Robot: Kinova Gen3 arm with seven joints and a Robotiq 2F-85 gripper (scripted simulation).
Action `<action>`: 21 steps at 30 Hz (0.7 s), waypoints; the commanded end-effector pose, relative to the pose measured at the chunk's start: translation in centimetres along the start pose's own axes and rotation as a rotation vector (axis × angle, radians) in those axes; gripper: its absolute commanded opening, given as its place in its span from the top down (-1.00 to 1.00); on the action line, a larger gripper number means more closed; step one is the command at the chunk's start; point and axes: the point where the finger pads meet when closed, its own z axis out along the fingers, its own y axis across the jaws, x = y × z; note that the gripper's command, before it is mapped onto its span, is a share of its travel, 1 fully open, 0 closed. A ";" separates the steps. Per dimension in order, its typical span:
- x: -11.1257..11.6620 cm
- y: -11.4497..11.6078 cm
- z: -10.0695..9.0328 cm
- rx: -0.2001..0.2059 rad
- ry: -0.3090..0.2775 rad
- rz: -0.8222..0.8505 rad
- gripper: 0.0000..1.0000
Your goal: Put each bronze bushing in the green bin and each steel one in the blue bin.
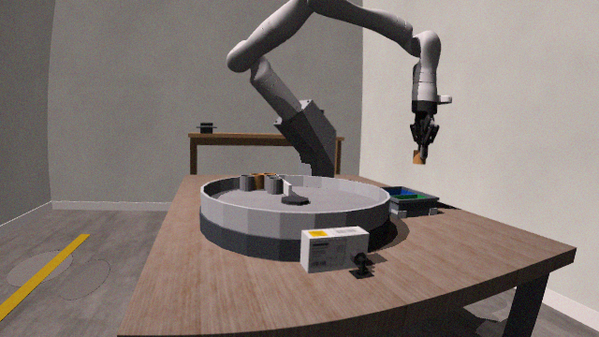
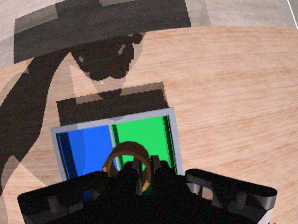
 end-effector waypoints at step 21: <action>0.2 -0.1 2.7 0.000 0.001 -0.004 1.00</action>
